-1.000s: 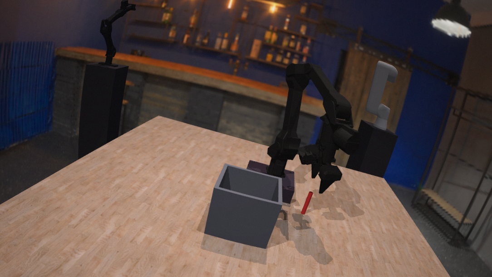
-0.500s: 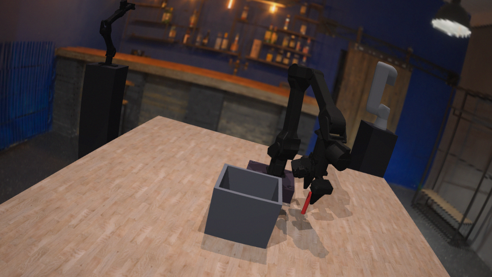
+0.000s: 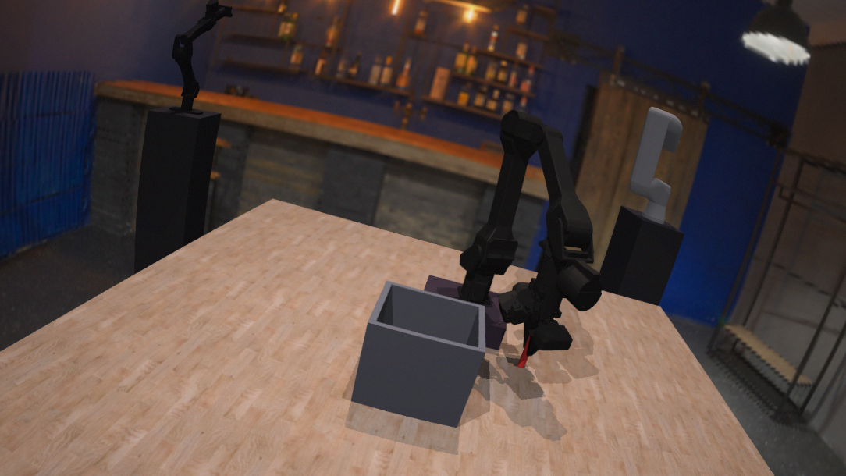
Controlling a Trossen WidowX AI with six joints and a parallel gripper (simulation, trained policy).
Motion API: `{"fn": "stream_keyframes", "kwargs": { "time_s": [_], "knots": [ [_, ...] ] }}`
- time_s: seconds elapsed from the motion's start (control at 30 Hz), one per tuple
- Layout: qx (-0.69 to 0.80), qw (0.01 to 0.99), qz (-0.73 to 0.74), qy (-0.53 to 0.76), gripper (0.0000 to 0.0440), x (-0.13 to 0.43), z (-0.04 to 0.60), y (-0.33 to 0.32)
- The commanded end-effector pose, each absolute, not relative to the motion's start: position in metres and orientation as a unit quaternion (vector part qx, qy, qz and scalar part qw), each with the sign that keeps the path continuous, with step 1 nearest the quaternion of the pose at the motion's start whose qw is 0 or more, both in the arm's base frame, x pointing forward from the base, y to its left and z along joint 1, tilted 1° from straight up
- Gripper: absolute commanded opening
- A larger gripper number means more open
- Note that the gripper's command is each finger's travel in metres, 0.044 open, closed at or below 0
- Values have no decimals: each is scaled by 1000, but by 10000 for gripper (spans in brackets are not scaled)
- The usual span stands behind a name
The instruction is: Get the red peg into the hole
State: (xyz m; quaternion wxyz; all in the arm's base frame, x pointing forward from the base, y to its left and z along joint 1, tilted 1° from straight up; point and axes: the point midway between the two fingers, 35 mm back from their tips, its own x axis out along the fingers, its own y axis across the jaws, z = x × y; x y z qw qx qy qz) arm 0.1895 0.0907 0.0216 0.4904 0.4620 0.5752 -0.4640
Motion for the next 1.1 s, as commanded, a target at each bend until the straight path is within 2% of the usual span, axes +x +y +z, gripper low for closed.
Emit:
{"fn": "stream_keyframes", "kwargs": {
  "time_s": [0.0,0.53,1.07],
  "knots": [
    [457,492,-456,584,28,191,18,93],
    [517,502,-405,563,0,208,60,95],
    [539,554,-349,531,0,228,128,77]
  ]
}}
